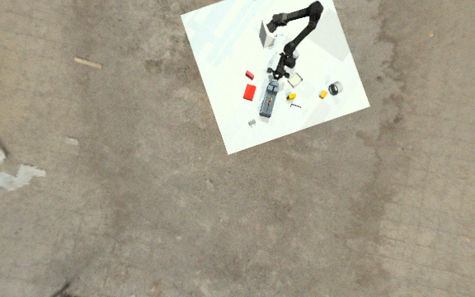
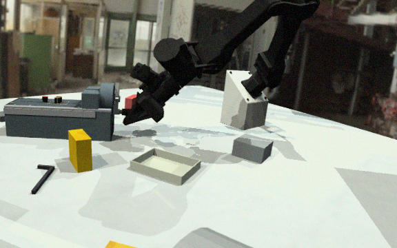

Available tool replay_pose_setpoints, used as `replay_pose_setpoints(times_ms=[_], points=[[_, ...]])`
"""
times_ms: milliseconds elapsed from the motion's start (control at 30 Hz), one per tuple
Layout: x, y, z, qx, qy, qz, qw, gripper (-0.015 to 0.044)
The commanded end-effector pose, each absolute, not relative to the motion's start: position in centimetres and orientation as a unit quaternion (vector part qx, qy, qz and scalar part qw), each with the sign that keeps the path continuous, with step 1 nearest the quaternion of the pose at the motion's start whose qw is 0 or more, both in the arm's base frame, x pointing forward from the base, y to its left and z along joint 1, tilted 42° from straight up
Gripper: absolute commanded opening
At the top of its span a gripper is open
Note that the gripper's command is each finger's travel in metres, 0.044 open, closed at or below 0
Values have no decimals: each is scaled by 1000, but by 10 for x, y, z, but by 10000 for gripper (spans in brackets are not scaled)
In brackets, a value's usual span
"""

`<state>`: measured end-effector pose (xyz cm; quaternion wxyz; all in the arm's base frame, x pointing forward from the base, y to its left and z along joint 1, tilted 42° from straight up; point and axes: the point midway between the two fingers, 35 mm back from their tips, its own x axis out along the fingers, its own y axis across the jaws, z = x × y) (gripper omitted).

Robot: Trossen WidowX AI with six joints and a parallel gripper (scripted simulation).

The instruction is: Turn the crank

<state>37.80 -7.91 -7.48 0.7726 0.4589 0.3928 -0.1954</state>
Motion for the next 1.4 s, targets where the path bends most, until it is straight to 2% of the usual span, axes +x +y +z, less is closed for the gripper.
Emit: replay_pose_setpoints(times_ms=[0, 1367], points=[[383, -76, -68, 461, 387, -186, 777, 0], [386, -76, -62, 461, 387, -186, 777, 0]])
